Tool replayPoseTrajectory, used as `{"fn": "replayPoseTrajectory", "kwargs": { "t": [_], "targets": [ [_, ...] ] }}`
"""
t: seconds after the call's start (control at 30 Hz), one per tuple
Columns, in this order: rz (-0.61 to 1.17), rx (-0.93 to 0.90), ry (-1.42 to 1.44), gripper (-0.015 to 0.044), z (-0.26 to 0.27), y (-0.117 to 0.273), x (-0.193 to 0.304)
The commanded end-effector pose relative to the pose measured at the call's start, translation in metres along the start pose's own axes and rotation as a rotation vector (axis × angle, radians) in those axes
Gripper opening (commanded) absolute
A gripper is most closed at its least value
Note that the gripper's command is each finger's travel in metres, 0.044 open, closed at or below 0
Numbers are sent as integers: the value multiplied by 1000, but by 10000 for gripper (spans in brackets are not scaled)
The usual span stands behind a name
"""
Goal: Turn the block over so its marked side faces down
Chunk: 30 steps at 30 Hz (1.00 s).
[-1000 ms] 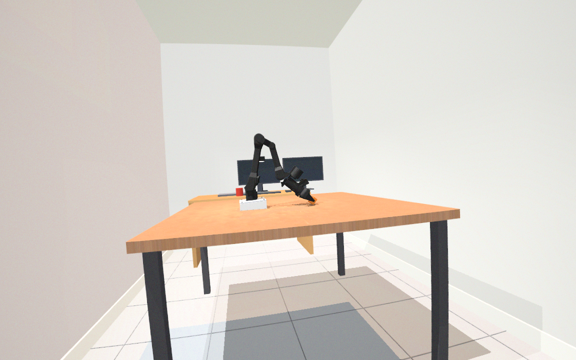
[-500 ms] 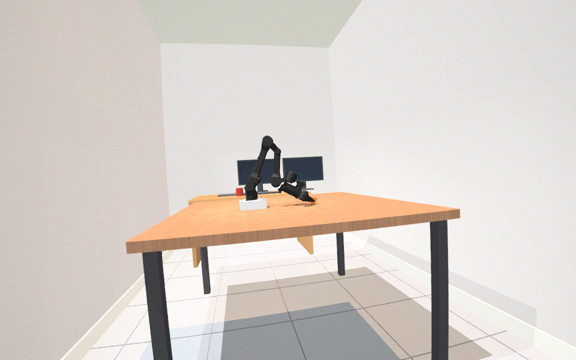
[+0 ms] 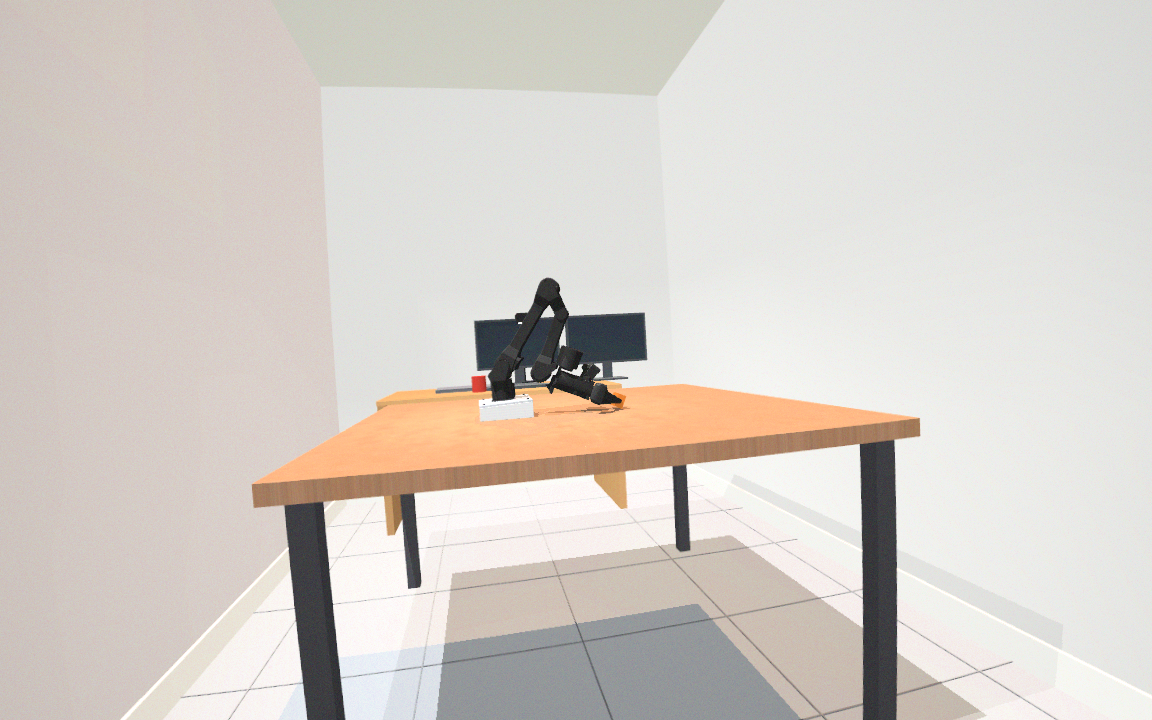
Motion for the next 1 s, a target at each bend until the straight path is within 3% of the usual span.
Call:
{"fn": "replayPoseTrajectory", "kwargs": {
  "t": [0.0,0.43,0.97],
  "targets": [
    [-15,-1,-2,0,0,2,-3],
    [-15,-1,-2,0,0,2,-3],
    [-15,-1,-2,420,0,2,-3]
  ]
}}
Point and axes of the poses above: the point midway between the two fingers, 35 mm back from their tips, its own y axis back along the fingers, its own z axis across the jaws, x = y × z, the point moved 3 cm from there along y, back along the fingers, and after that the axes turned 12 degrees about y, right-handed, at the moved point
